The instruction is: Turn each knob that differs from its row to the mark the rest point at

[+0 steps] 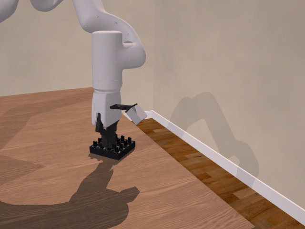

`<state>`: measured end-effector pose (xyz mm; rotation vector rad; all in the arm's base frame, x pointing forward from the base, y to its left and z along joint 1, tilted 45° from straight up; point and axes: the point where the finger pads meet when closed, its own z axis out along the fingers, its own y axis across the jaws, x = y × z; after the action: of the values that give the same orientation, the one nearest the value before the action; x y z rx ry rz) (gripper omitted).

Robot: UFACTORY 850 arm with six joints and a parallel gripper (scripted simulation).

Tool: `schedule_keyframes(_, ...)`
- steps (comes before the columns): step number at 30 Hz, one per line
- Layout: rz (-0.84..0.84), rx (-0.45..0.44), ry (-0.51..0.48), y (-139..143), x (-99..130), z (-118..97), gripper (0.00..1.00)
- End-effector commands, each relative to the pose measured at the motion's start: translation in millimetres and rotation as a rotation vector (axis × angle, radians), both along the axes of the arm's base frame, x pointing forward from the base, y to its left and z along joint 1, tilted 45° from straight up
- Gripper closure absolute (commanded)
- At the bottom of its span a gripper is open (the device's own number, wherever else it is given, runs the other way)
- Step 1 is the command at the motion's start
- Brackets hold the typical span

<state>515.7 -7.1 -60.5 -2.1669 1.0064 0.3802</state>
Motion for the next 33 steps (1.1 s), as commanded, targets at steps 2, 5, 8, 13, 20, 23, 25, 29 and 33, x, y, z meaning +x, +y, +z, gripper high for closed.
schedule_keyframes(2, -0.001, -0.001, -0.001, 1.7, 0.8, -1.9, 0.81)
schedule_keyframes(5, -0.001, -0.001, -0.001, 3.0, 0.9, -3.3, 0.81)
schedule_keyframes(8, -0.001, -0.001, -0.001, 3.9, 0.9, -4.2, 0.81)
schedule_keyframes(13, -0.001, -0.001, -0.001, 4.4, 1.0, -4.6, 0.81)
schedule_keyframes(20, -0.001, -0.001, -0.001, 4.4, 1.0, -4.6, 0.81)
schedule_keyframes(23, -0.001, -0.001, -0.001, 4.4, 1.0, -4.6, 0.81)
schedule_keyframes(25, -0.001, -0.001, -0.001, 4.4, 1.0, -4.6, 0.81)
schedule_keyframes(29, -0.001, -0.001, -0.001, 4.4, 1.0, -4.6, 0.81)
schedule_keyframes(33, -0.001, -0.001, -0.001, 4.4, 1.0, -4.6, 0.81)
